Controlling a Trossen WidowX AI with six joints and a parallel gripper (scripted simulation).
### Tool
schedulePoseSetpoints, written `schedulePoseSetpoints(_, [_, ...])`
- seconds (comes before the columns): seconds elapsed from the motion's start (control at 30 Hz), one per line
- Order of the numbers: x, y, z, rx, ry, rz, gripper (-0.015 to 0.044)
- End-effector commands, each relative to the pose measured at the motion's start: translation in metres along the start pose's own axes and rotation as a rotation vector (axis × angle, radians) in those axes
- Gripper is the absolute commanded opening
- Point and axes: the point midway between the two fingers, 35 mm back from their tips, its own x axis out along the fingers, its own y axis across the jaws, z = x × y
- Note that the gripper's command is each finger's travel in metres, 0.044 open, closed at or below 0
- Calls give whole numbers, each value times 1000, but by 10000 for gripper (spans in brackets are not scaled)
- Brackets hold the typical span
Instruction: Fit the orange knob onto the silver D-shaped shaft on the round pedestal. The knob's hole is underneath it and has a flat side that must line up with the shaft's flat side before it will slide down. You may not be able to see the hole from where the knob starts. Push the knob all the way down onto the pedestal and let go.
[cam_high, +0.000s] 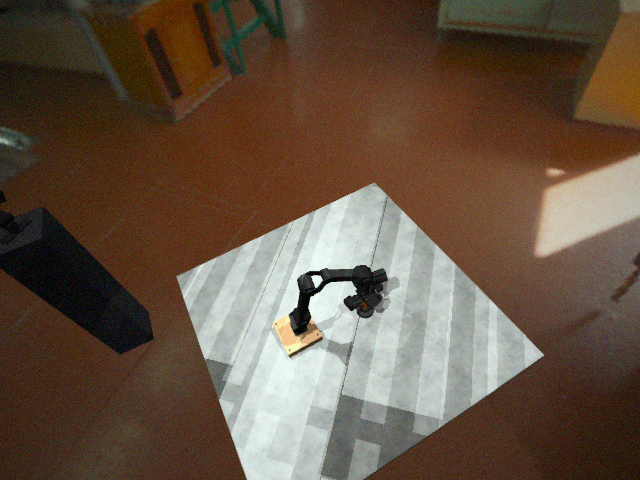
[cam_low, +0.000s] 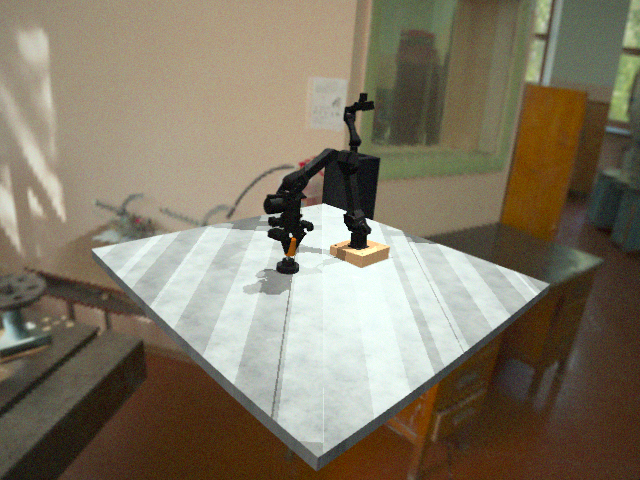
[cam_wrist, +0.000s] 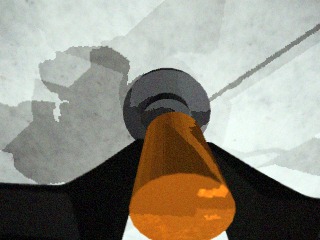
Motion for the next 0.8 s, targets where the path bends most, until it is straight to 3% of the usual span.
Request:
schedulePoseSetpoints(0.0, [-1,0,0,8,-1,1,0])
schedulePoseSetpoints(0.77, [1,6,2,8,-1,2,0])
